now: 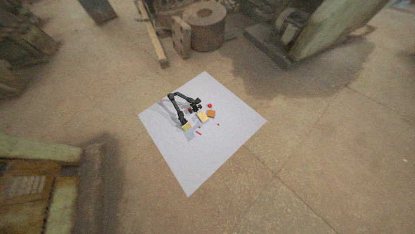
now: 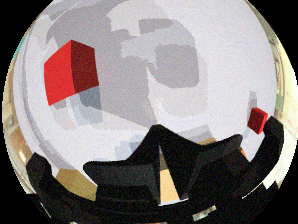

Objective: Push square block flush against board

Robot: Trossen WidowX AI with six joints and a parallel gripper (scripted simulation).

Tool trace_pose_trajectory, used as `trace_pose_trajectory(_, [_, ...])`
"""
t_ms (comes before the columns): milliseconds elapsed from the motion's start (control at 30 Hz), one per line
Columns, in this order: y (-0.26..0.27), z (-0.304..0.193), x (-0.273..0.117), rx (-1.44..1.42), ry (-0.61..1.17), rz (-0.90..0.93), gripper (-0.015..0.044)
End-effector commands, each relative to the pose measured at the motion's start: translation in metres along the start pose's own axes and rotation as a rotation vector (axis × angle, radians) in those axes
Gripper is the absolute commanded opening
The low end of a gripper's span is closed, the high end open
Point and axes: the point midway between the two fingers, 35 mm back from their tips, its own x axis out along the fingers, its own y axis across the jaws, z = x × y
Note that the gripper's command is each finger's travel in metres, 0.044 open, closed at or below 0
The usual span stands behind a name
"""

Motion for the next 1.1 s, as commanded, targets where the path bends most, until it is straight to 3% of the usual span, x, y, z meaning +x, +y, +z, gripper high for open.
trace_pose_trajectory(0, [-0.003, 0.011, -0.002, -0.01, -0.005, -0.011, 0.0])
trace_pose_trajectory(400, [-0.001, 0.016, -0.003, -0.003, -0.004, -0.002, 0.0])
trace_pose_trajectory(600, [0.002, 0.016, -0.058, -0.009, -0.009, -0.01, 0.0])
trace_pose_trajectory(833, [0.001, 0.016, -0.058, -0.004, -0.009, -0.01, 0.0])
trace_pose_trajectory(1067, [-0.012, 0.004, -0.06, 0.215, -0.001, -0.015, 0.0])
